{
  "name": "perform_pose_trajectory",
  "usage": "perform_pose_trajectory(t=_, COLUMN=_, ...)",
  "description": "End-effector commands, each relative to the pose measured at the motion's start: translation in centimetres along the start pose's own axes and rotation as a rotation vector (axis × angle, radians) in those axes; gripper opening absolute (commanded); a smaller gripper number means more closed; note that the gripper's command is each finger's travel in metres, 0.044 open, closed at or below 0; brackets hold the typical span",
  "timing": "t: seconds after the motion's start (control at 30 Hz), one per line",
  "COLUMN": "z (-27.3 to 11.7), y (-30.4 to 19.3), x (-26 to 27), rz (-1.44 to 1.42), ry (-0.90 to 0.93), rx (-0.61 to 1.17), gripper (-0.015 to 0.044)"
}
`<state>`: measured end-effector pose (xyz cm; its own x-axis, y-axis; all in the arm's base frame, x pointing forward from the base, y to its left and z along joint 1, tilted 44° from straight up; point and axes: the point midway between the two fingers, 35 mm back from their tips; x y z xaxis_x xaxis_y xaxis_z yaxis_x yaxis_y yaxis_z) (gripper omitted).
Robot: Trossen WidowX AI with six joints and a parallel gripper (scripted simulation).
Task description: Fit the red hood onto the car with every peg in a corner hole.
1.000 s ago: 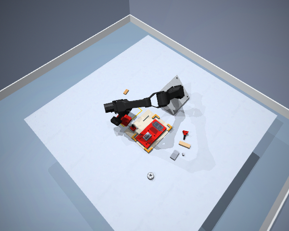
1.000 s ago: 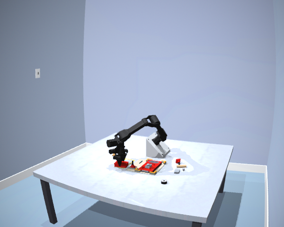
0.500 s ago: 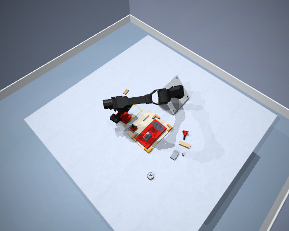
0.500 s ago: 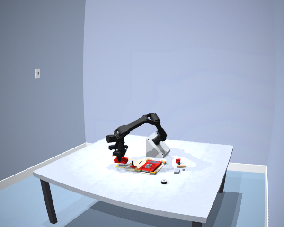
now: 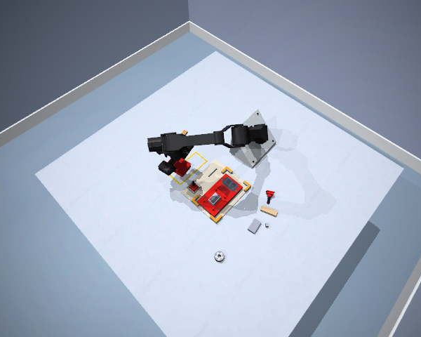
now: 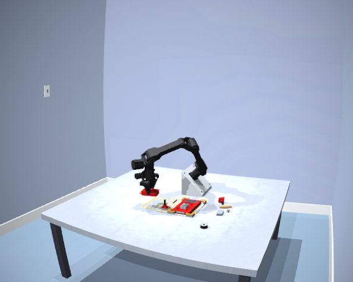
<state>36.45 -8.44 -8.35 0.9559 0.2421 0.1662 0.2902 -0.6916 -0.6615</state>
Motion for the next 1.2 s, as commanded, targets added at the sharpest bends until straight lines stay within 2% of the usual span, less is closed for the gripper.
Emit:
perform_pose_trajectory(t=0.0, z=-1.2, y=0.0, x=0.2, rz=-0.009, ry=0.001, rx=-0.009, gripper=0.0000)
perform_pose_trajectory(t=0.27, z=-1.4, y=-0.3, x=0.2, rz=-0.019, ry=0.002, rx=-0.003, gripper=0.0000)
perform_pose_trajectory(t=1.17, z=-2.1, y=-11.3, x=3.8, rz=-0.726, ry=0.000, rx=-0.013, gripper=0.0000)
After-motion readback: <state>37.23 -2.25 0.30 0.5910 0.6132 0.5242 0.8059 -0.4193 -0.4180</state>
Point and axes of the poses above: the point midway between the two fingers, 35 mm back from their tips, its own z axis out along the fingers, its own x axis across the jaws, y = z × x, and after that the axes turned 4 degrees about -z, right-handed
